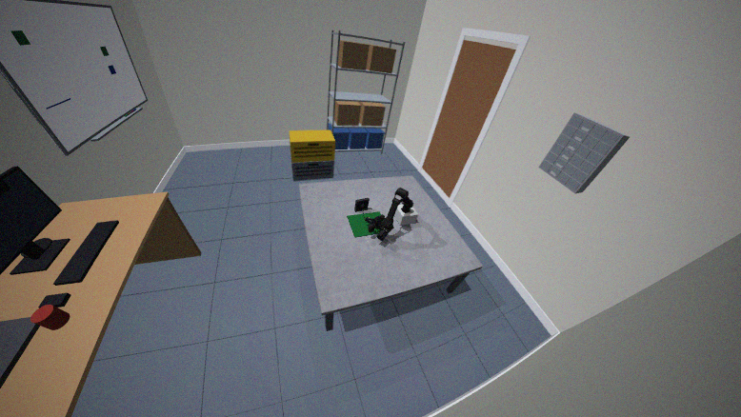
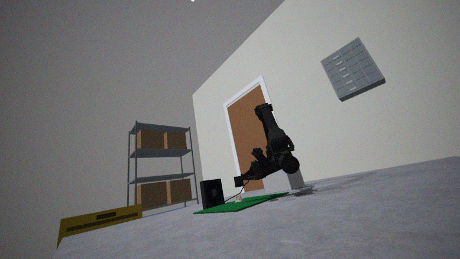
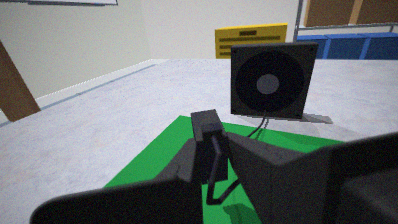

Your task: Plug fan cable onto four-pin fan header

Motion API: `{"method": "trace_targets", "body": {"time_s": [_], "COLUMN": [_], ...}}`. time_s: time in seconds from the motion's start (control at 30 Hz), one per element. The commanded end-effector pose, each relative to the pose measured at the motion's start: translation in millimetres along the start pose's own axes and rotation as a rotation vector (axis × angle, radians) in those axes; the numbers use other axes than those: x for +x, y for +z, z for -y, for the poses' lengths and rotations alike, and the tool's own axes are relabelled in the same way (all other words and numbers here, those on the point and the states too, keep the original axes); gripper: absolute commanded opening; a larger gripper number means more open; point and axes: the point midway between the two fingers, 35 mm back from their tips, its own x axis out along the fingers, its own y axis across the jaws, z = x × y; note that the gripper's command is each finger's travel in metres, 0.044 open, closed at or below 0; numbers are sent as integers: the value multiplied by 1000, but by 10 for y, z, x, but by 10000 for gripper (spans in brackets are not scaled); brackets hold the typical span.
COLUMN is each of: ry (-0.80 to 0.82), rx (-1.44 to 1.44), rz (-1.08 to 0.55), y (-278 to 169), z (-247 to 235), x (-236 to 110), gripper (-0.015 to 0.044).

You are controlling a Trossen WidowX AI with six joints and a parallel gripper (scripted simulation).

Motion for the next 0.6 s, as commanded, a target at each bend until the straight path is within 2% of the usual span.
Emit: {"method": "trace_targets", "body": {"time_s": [0.0,0.57], "ry": [0,0], "rx": [4,4], "rz": [-1,-1], "y": [-38,-185], "z": [-3,-2], "x": [8,37], "gripper": [0,0]}}
